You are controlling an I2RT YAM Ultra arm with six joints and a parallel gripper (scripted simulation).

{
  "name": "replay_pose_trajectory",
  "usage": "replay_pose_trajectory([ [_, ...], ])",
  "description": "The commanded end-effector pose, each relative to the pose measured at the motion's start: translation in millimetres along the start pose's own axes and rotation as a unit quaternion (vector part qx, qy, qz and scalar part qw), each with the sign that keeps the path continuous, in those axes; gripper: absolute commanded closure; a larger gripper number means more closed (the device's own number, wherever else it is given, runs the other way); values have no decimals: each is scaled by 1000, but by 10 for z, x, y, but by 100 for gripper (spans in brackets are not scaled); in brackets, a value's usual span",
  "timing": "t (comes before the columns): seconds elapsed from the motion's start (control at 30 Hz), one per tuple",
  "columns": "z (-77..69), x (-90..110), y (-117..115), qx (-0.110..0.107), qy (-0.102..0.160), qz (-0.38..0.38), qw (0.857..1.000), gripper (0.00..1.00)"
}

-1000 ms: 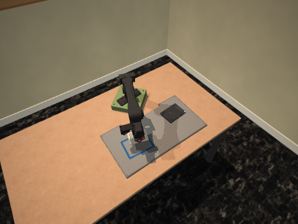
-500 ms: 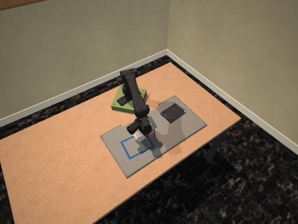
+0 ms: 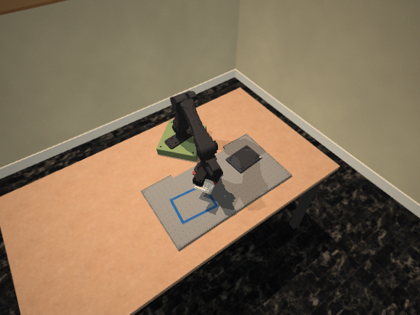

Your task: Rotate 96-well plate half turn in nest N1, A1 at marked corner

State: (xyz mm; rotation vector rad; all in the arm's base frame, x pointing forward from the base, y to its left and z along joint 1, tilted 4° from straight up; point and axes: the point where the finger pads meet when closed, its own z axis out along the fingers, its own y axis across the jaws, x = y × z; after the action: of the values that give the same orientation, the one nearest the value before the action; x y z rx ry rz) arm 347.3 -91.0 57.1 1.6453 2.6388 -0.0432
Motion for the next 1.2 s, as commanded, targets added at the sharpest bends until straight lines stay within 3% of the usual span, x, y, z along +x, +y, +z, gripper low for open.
replay_pose_trajectory([
  [0.0, -115, 37, 65, -13, -16, -74, 997, 100],
  [0.17, -116, 131, 99, -12, -17, -124, 992, 100],
  [0.33, -118, 289, 156, -11, -18, -206, 978, 100],
  [0.67, -122, 604, 270, -8, -19, -366, 931, 100],
  [0.73, -122, 604, 270, -8, -19, -366, 931, 100],
  [0.87, -123, 730, 316, -7, -19, -421, 907, 100],
  [1.17, -128, 1014, 418, -7, -19, -421, 907, 100],
])
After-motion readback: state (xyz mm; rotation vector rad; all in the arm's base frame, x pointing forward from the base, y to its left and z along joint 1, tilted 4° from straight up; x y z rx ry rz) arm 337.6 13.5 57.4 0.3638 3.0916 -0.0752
